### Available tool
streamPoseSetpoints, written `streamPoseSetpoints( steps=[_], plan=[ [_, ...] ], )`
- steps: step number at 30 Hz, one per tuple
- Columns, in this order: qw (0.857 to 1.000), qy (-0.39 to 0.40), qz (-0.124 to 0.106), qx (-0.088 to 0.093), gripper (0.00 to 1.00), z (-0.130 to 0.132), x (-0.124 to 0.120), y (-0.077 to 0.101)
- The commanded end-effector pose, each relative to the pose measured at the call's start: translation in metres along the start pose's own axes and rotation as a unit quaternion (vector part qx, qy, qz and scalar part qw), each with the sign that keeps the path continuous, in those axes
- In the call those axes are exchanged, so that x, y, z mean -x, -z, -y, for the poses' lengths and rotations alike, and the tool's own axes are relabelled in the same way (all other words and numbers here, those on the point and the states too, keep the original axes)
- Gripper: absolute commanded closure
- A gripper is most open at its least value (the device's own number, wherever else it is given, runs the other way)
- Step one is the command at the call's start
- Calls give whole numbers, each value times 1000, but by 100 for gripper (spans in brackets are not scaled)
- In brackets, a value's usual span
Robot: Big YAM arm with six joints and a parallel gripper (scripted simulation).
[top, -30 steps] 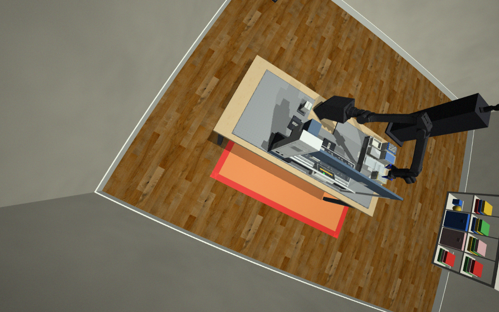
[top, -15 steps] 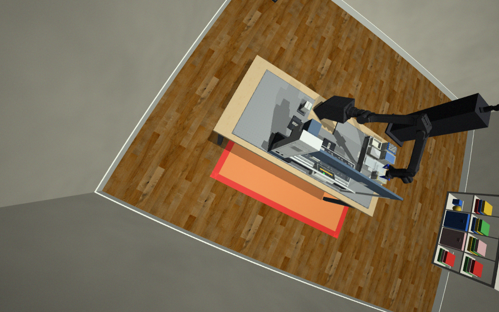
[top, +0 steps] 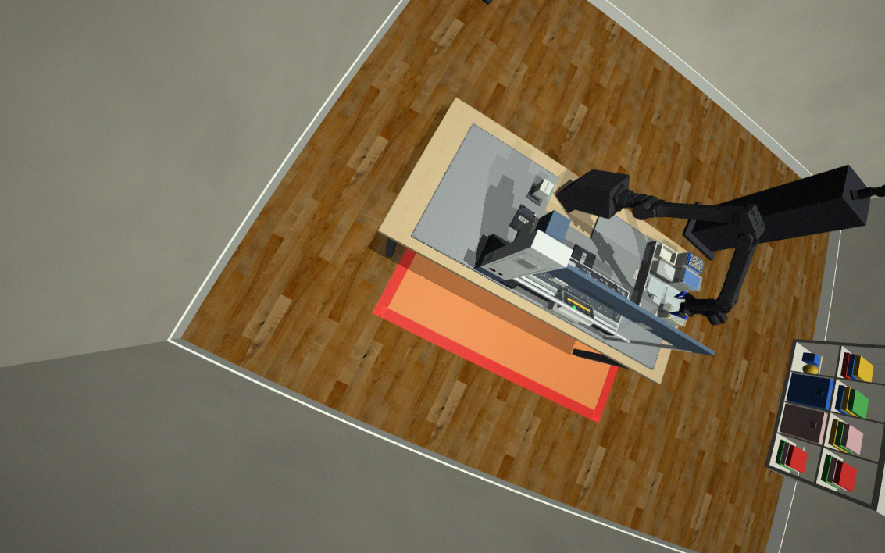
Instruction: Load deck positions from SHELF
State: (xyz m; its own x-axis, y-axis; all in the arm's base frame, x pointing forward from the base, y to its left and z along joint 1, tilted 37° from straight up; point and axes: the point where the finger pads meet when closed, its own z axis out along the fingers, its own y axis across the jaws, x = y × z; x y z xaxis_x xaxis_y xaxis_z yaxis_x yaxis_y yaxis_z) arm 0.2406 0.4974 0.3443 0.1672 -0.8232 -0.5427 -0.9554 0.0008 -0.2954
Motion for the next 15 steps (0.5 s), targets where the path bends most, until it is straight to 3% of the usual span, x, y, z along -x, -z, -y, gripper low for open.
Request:
streamPoseSetpoints(
  steps=[1,15],
  plan=[
    [1000,-2,1,1,100,-3,4,-11],
    [1000,-2,1,2,100,-5,4,-31]
  ],
)
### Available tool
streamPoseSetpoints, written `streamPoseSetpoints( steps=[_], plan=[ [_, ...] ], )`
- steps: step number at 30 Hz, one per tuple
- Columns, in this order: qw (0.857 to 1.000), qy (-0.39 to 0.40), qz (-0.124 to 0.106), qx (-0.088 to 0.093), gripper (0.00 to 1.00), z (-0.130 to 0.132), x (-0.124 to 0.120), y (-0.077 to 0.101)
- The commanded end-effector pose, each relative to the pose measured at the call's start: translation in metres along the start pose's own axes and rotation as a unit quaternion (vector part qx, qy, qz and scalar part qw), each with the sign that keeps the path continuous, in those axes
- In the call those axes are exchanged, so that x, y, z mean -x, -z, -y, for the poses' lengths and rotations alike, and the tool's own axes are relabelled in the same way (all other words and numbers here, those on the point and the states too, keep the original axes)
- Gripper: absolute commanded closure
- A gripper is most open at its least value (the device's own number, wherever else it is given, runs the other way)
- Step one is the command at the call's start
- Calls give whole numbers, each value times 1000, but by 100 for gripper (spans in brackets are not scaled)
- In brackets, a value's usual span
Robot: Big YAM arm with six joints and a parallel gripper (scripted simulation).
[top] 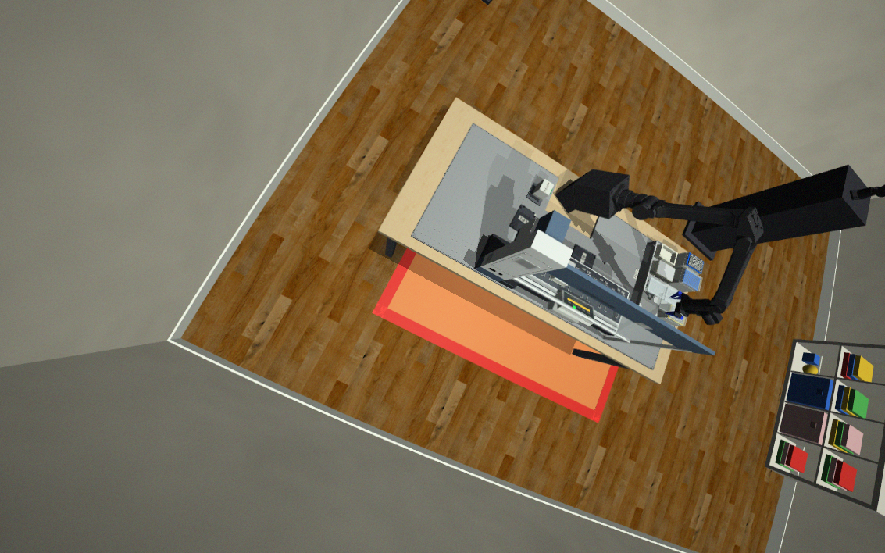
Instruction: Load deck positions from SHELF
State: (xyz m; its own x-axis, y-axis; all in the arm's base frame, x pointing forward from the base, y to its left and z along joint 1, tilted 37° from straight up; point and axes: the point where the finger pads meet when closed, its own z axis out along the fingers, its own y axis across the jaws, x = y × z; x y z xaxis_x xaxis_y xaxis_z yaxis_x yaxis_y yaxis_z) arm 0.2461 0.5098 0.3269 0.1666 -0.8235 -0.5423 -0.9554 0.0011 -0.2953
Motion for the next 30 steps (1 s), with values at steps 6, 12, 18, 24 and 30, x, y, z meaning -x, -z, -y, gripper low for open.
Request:
streamPoseSetpoints(
  steps=[6,12,18,24,30],
  plan=[
    [1000,-2,1,1,100,-5,3,-19],
    [1000,-2,2,1,100,-4,4,-25],
    [1000,-2,1,1,100,-5,3,-36],
    [1000,-2,2,1,100,-5,4,-45],
    [1000,-2,1,1,100,-5,2,-52]
  ],
)
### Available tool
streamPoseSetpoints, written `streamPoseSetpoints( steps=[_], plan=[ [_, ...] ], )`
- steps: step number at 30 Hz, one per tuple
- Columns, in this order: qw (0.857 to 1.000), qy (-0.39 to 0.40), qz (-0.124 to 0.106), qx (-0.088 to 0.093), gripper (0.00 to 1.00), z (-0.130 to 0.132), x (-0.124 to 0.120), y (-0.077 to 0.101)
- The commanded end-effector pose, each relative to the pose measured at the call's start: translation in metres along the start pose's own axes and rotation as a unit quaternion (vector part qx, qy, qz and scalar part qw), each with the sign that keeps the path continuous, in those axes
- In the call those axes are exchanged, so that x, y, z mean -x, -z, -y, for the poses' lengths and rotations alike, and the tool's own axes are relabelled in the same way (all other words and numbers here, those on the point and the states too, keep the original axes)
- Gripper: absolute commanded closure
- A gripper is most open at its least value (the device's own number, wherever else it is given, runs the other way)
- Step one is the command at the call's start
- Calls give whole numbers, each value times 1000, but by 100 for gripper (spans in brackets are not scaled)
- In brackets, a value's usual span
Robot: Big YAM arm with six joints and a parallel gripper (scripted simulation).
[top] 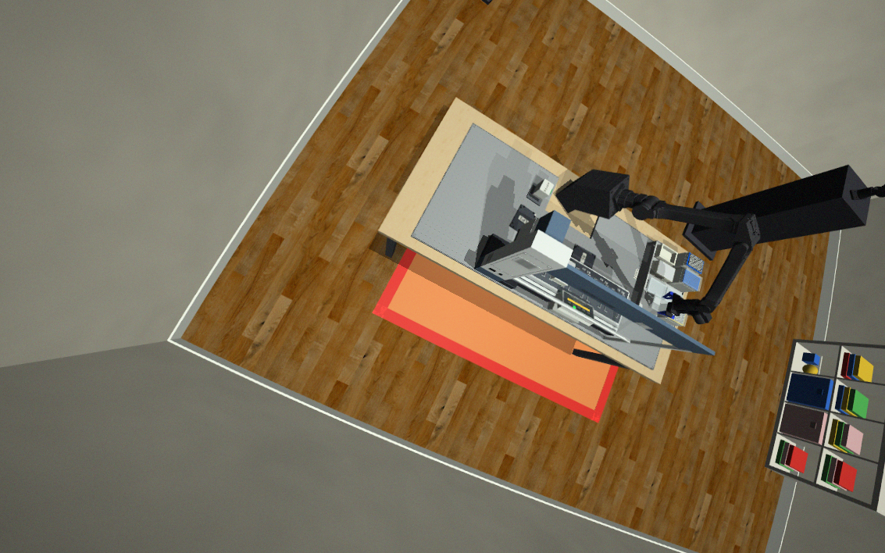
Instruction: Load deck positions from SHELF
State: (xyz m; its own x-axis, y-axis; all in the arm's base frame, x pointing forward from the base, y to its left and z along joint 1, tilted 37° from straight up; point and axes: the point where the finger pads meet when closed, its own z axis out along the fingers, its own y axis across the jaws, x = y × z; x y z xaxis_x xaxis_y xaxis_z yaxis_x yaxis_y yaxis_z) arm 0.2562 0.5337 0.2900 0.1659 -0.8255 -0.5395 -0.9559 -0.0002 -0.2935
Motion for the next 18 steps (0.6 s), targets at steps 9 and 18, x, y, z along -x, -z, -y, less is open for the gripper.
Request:
streamPoseSetpoints(
  steps=[9,18],
  plan=[
    [1000,-2,3,0,100,-4,4,-23],
    [1000,-2,8,-3,100,-2,10,-31]
  ],
)
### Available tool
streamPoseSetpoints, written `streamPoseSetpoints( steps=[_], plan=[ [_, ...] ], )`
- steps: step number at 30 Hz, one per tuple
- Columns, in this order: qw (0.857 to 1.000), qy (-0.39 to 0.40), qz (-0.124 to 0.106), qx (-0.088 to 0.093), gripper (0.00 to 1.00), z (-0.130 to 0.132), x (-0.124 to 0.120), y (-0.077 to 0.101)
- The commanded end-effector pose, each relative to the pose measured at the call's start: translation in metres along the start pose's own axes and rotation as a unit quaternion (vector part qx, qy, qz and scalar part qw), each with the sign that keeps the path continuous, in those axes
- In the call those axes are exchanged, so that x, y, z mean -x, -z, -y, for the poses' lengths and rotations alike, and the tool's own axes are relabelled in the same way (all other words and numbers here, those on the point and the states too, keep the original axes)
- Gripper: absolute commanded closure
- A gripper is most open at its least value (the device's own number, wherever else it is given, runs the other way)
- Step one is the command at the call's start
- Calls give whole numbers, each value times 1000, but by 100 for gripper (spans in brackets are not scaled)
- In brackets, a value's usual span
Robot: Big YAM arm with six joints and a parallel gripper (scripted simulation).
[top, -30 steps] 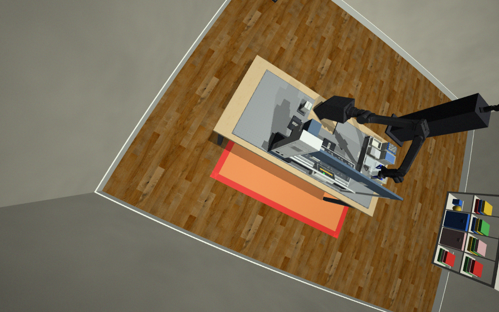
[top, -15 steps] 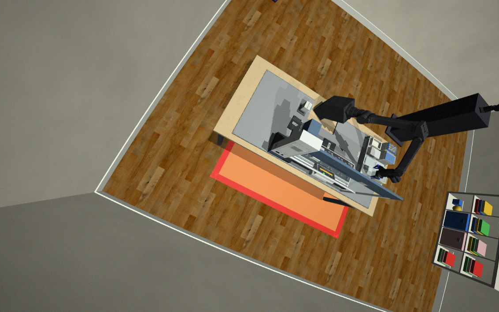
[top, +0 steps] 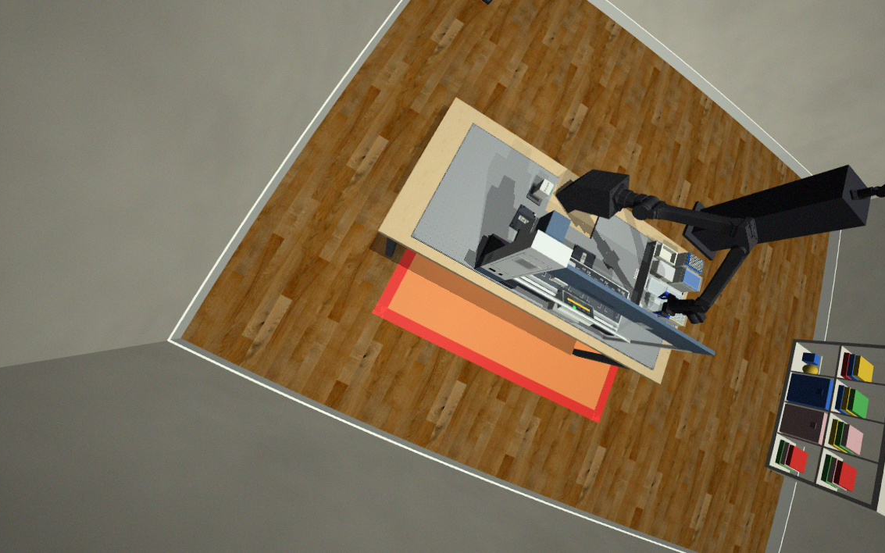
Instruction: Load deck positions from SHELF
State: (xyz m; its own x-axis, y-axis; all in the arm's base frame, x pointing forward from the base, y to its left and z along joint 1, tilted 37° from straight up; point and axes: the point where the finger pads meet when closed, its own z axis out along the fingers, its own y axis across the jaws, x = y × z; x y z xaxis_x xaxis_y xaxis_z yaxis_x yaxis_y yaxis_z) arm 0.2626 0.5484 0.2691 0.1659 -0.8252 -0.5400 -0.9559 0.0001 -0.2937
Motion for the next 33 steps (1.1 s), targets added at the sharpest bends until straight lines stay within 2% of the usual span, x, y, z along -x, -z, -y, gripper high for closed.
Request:
streamPoseSetpoints(
  steps=[1,6,8,13,14,18,20,21,33],
  plan=[
    [1000,-1,9,-3,100,-1,11,-6],
    [1000,-2,11,-4,100,1,13,-13],
    [1000,-2,5,-1,100,-1,10,-13],
    [1000,-2,9,-3,100,1,14,-10],
    [1000,-2,16,-8,100,4,19,0],
    [1000,-1,18,-9,100,7,24,0],
    [1000,-2,15,-7,100,6,22,-3],
    [1000,0,17,-10,100,8,16,2],
    [1000,0,17,-10,100,8,17,2]
  ],
)
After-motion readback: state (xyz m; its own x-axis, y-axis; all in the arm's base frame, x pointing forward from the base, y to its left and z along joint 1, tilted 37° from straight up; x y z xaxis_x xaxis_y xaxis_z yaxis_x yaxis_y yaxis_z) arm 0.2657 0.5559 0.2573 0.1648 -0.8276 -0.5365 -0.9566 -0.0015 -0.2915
